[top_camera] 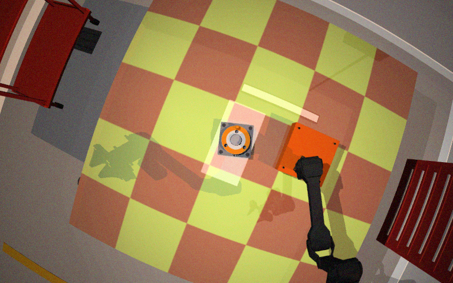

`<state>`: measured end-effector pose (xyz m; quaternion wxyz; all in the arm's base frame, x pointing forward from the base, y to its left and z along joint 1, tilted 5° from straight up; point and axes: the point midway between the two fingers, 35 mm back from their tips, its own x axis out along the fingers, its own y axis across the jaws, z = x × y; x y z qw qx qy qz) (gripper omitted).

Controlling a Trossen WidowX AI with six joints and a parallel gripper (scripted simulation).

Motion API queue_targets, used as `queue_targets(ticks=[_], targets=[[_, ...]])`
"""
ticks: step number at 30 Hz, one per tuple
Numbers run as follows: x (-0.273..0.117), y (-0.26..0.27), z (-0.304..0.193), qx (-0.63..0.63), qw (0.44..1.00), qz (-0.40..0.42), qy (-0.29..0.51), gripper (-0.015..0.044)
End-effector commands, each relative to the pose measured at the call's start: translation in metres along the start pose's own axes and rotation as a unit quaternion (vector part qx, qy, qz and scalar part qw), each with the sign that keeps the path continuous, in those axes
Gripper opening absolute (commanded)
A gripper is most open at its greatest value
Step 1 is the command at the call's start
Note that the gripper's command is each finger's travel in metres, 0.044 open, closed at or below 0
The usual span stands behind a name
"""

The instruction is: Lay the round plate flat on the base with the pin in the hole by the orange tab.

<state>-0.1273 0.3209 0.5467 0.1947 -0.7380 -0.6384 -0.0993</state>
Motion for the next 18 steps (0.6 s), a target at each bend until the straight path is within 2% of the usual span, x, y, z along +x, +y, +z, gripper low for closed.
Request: queue_targets(ticks=[1, 4, 9, 15, 18], targets=[[-0.002, 0.001, -0.007, 0.01, 1.0, -0.002, 0.009, 0.0374], [-0.032, 0.022, -0.08, 0.116, 0.988, -0.022, 0.103, 0.0295], [-0.061, 0.051, -0.132, 0.198, 0.964, -0.034, 0.176, 0.0164], [-0.124, 0.133, -0.206, 0.335, 0.891, -0.04, 0.303, 0.0006], [-0.149, 0.174, -0.227, 0.394, 0.848, -0.034, 0.352, 0.0]])
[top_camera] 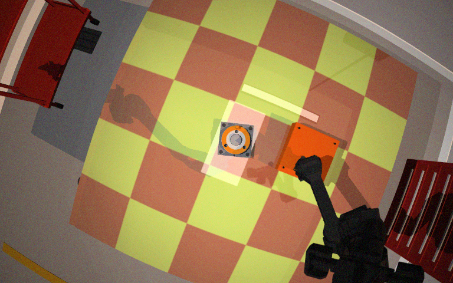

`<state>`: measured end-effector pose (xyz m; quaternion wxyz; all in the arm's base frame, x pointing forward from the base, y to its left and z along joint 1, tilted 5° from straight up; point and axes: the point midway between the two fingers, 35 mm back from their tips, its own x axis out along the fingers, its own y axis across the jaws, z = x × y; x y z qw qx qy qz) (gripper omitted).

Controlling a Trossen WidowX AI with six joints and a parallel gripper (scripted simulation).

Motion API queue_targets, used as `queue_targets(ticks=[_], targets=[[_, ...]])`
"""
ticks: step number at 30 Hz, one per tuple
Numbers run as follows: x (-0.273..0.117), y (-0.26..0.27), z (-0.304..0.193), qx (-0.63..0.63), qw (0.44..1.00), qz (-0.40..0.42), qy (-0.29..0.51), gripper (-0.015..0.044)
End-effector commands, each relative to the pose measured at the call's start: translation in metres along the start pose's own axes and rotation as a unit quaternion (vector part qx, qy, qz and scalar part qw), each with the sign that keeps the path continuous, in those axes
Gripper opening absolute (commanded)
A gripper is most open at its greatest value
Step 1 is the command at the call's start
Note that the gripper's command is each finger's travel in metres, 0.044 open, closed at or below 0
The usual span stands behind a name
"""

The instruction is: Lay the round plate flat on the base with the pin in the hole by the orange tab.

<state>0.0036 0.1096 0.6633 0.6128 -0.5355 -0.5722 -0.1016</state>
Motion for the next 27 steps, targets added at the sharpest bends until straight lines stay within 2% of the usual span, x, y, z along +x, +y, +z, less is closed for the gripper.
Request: queue_targets(ticks=[1, 7, 14, 15, 19, 23, 27], targets=[[-0.007, 0.02, -0.073, 0.087, 0.992, 0.005, 0.089, 0.0], [-0.027, 0.07, -0.162, 0.204, 0.956, 0.025, 0.212, 0.0], [-0.077, 0.173, -0.252, 0.341, 0.859, 0.081, 0.374, 0.0], [-0.081, 0.18, -0.255, 0.347, 0.852, 0.085, 0.383, 0.0], [-0.125, 0.252, -0.283, 0.412, 0.767, 0.131, 0.475, 0.0], [-0.163, 0.308, -0.289, 0.448, 0.691, 0.172, 0.54, 0.0], [-0.222, 0.376, -0.279, 0.478, 0.576, 0.234, 0.62, 0.0]])
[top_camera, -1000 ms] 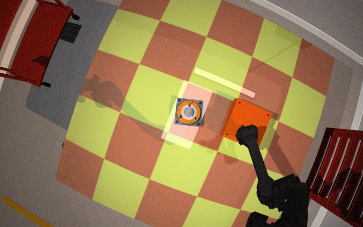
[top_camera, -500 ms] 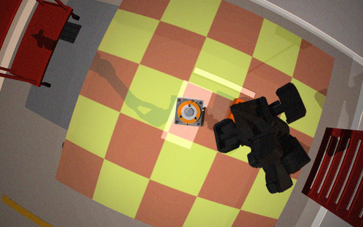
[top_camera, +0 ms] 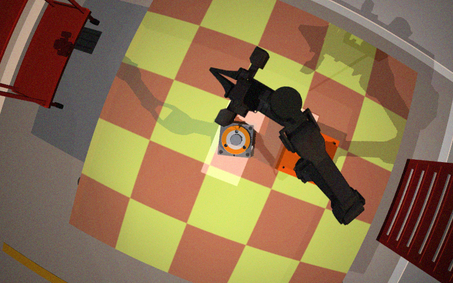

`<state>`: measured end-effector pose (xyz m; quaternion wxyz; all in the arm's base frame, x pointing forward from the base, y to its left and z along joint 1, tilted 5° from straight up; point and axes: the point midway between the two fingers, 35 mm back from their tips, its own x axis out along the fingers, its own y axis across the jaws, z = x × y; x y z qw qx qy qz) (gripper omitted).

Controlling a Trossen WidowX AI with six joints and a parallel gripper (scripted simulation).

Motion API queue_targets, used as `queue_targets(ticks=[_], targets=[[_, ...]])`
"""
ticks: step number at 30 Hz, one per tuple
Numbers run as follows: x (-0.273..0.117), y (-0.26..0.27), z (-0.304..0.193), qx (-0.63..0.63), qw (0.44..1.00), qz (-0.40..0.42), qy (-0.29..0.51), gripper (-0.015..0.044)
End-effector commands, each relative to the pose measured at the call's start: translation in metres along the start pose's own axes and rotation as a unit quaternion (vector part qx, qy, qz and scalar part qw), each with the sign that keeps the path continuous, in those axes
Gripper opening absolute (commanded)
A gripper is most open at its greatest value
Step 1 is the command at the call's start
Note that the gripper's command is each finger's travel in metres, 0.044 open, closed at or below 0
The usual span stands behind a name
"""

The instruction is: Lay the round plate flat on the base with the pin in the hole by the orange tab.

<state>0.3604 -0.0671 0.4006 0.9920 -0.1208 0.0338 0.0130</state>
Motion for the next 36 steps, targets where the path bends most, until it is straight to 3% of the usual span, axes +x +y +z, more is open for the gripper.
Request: queue_targets(ticks=[1, 5, 8, 13, 16, 24, 36], targets=[[0.022, 0.025, -0.071, 0.045, 0.991, 0.036, 0.124, 0.0], [0.027, 0.052, -0.131, 0.069, 0.967, 0.066, 0.235, 0.0], [0.017, 0.084, -0.195, 0.08, 0.923, 0.098, 0.365, 0.0], [-0.016, 0.119, -0.262, 0.072, 0.844, 0.134, 0.515, 0.0], [-0.056, 0.142, -0.302, 0.051, 0.761, 0.16, 0.626, 0.0], [-0.059, 0.144, -0.305, 0.049, 0.754, 0.162, 0.634, 0.0], [-0.053, 0.158, -0.35, 0.049, 0.754, 0.162, 0.635, 0.0]])
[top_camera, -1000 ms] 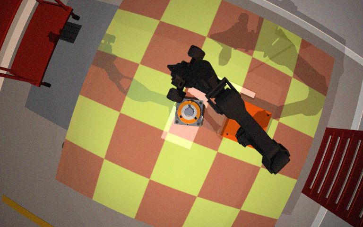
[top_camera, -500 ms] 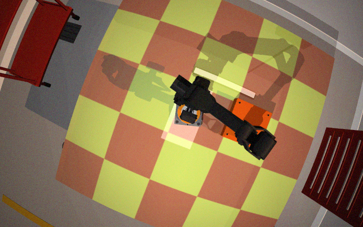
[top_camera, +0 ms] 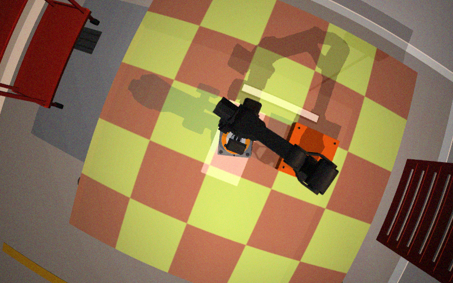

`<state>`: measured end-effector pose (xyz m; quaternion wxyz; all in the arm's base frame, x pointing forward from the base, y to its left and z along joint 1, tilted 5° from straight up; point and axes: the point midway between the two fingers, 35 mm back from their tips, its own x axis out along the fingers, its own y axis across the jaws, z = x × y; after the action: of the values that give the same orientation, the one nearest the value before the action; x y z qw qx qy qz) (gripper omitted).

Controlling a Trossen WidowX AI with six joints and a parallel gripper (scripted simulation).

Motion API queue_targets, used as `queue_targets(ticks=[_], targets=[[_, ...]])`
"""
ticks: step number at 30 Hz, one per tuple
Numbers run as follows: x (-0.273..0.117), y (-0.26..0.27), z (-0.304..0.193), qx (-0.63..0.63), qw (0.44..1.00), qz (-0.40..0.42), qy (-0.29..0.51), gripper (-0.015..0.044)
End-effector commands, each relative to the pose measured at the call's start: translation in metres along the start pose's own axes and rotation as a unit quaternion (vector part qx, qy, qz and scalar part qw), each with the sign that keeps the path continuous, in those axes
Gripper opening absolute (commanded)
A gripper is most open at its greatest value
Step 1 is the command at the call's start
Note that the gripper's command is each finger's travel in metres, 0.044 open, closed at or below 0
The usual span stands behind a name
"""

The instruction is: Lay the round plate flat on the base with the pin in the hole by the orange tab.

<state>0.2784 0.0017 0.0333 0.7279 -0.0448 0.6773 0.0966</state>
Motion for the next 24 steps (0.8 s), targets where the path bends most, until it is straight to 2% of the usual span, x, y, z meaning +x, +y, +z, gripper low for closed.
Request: queue_targets(ticks=[1, 24], targets=[[0.005, -0.001, 0.001, 0.002, 1.0, -0.004, -0.003, 0.0], [0.005, 0.003, 0.027, 0.002, 1.0, -0.003, -0.004, 0.0]])
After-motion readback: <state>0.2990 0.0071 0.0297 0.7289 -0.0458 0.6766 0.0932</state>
